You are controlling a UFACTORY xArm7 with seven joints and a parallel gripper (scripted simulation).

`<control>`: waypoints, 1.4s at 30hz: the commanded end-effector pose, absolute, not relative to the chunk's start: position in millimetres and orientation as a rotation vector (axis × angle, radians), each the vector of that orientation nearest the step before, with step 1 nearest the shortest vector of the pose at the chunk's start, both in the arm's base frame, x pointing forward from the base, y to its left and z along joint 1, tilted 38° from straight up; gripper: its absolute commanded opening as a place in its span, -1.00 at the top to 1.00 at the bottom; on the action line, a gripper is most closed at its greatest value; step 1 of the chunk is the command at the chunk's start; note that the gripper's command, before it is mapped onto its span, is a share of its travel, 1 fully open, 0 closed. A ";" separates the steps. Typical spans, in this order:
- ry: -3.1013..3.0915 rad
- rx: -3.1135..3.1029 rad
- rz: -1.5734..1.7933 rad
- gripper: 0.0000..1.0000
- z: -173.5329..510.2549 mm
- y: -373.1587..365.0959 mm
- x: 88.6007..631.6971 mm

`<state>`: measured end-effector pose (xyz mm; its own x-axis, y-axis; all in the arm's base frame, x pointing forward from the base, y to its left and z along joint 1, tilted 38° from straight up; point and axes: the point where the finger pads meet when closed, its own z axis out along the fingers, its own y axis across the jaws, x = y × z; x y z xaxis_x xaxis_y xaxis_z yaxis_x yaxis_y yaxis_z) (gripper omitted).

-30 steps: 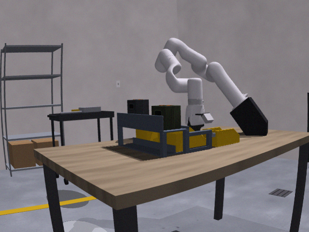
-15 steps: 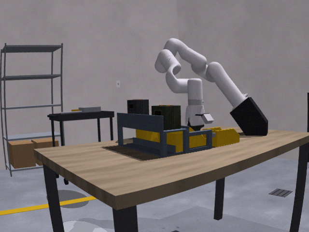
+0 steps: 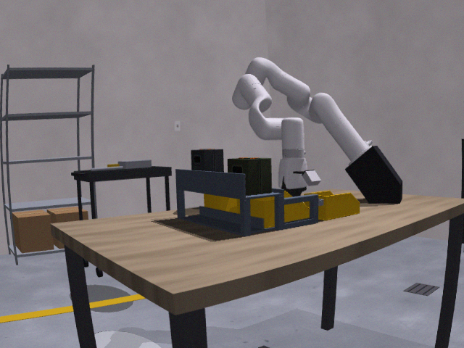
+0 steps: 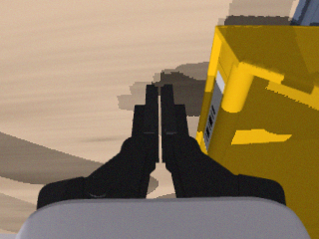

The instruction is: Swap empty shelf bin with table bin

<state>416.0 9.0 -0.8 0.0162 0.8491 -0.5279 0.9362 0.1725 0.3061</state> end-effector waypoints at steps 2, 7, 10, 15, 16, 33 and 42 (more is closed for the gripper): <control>1.840 1.683 -0.179 1.00 -0.1 10.5 416.8; 1.840 1.683 -0.179 1.00 -0.1 10.5 416.8; 1.840 1.683 -0.179 1.00 -0.1 10.5 416.8; 1.840 1.683 -0.179 1.00 -0.1 10.5 416.8; 1.840 1.683 -0.179 1.00 -0.1 10.5 416.8; 1.840 1.683 -0.179 1.00 5.9 14.0 432.2; 1.840 1.683 -0.179 1.00 5.9 14.0 432.4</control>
<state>431.5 12.4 5.0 0.0160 0.8490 -0.5281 0.9365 0.1723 0.3055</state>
